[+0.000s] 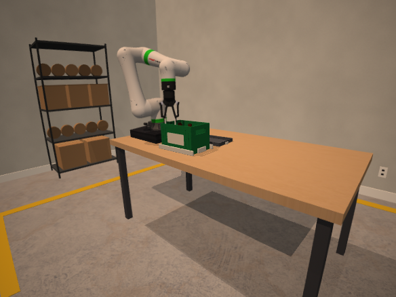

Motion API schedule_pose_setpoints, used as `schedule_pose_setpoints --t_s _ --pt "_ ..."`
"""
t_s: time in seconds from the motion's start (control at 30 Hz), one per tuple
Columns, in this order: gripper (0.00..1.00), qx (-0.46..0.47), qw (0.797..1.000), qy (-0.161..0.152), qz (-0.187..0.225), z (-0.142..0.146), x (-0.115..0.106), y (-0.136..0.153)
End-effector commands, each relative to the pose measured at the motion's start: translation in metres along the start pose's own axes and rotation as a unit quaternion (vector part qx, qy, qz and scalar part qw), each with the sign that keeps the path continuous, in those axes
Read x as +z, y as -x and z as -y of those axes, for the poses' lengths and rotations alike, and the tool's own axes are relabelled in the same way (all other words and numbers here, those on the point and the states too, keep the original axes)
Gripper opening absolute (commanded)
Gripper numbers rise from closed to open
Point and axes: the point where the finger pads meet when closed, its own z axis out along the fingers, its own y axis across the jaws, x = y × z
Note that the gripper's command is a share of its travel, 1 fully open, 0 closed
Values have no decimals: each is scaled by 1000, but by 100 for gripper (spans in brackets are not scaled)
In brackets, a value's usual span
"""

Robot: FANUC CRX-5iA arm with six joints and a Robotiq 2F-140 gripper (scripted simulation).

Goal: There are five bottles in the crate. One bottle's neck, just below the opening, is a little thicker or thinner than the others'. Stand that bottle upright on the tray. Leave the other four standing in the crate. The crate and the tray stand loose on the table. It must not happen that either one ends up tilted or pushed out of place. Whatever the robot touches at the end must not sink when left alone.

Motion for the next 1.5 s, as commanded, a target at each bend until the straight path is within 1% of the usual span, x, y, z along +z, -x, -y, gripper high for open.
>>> schedule_pose_setpoints --t_s 0.0,0.5,0.53,1.47 --pt "44 0 1000 0 1 0 -1 1" --pt "44 0 1000 0 1 0 -1 1" --pt "10 0 1000 0 1 0 -1 1" --pt "10 0 1000 0 1 0 -1 1"
